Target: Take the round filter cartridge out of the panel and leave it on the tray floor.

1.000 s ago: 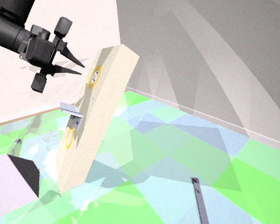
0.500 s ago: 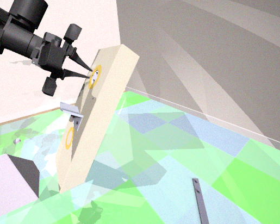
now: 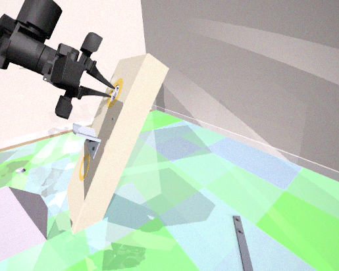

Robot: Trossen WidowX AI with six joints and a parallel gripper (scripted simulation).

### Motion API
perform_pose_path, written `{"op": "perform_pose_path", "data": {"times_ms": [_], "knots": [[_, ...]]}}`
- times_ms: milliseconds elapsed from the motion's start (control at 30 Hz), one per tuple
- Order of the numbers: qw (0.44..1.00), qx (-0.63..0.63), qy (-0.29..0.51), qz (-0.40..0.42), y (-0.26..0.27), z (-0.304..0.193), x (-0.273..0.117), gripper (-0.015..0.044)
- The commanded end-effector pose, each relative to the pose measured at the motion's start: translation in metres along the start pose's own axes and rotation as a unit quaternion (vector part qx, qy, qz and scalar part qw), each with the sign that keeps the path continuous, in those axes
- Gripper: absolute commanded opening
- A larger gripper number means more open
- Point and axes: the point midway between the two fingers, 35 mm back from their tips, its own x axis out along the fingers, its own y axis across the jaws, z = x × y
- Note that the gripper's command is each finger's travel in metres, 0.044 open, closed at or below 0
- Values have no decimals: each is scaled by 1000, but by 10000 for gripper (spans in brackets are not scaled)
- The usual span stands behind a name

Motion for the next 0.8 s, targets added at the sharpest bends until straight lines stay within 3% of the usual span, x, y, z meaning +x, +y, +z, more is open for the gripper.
{"op": "perform_pose_path", "data": {"times_ms": [0,767], "knots": [[1000,2,-2,0,0,1,0,88],[1000,2,-2,1,1,1,3,88]]}}
